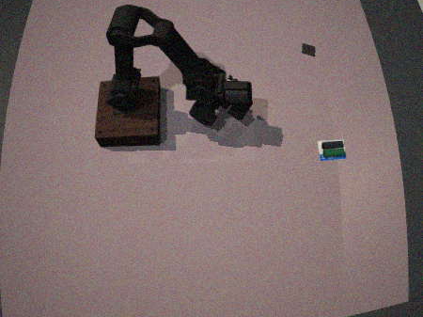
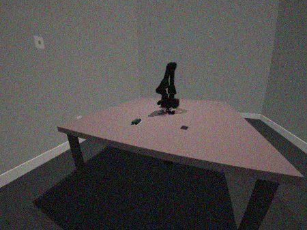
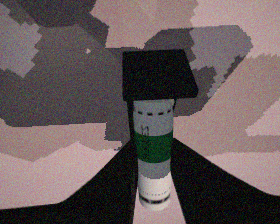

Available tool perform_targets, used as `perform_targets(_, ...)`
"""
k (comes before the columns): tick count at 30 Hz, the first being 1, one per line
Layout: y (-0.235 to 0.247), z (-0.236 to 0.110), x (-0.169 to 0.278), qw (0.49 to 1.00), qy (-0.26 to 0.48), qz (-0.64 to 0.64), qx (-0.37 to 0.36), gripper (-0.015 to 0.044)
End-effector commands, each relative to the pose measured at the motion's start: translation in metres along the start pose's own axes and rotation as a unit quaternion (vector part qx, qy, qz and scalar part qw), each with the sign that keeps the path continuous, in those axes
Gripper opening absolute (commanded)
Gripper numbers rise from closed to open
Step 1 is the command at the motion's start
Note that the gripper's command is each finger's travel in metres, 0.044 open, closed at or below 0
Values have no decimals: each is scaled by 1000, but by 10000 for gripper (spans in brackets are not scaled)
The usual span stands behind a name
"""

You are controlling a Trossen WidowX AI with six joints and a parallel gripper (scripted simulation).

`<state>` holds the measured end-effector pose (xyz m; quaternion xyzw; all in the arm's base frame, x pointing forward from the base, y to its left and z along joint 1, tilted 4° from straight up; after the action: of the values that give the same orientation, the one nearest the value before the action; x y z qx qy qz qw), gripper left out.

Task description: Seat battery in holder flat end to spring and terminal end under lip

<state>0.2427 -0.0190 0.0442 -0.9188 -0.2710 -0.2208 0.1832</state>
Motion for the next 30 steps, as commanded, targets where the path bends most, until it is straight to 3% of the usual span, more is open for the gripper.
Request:
perform_targets(1,0,-2,-5,1000,-3,2,-2,63)
perform_targets(30,-2,13,19,994,-113,6,-12,63)
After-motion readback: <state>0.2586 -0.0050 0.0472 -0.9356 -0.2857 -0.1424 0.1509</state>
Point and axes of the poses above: the point midway between the two fingers, 35 mm back from their tips, its own z axis out along the fingers, its own y axis across the jaws, x = y × z, the point moved 8 cm from there along -z, back along the fingers, and after that the axes turned 15 degrees about z, right-handed, at the moved point
